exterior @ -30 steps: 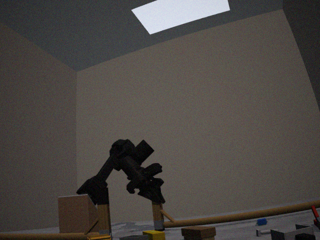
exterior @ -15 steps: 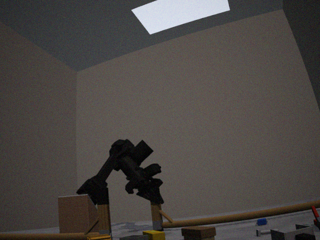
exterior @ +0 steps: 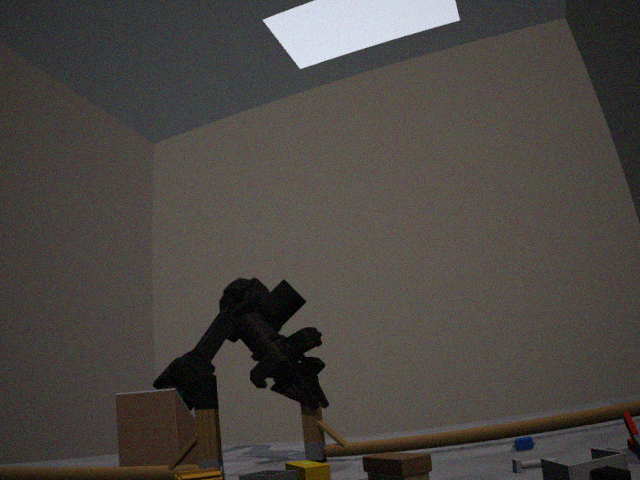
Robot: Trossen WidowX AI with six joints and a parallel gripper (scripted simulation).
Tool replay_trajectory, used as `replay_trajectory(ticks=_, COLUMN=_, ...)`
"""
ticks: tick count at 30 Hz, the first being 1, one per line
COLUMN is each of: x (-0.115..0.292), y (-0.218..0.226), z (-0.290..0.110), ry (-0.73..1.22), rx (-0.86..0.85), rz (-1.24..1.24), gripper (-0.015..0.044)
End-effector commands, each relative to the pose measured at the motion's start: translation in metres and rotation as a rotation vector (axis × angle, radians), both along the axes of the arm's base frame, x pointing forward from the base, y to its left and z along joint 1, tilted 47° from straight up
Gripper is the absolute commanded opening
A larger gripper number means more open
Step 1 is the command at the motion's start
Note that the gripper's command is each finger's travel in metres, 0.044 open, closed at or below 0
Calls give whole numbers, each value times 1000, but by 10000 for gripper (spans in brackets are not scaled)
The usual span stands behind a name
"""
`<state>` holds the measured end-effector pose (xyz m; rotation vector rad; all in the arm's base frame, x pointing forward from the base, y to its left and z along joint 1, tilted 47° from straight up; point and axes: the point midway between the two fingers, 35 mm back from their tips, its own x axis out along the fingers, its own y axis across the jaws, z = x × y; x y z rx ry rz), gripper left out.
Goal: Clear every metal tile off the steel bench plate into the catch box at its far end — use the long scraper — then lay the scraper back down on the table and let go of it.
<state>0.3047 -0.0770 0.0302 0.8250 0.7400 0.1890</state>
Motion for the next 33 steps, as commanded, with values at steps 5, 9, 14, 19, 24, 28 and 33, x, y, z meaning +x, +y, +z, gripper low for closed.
replay_trajectory(ticks=5, x=0, y=0, z=0, ry=1, rx=-1, rz=-1, gripper=394)
replay_trajectory(ticks=9, x=-2, y=-6, z=2, ry=6, rx=-6, rz=0, gripper=440)
replay_trajectory(ticks=14, x=-5, y=-17, z=6, ry=16, rx=-14, rz=2, gripper=440)
replay_trajectory(ticks=19, x=-10, y=-27, z=12, ry=25, rx=-19, rz=5, gripper=440)
replay_trajectory(ticks=24, x=-16, y=-37, z=18, ry=31, rx=-22, rz=7, gripper=440)
replay_trajectory(ticks=28, x=-20, y=-44, z=24, ry=34, rx=-24, rz=8, gripper=440)
replay_trajectory(ticks=33, x=-27, y=-53, z=32, ry=36, rx=-24, rz=10, gripper=440)
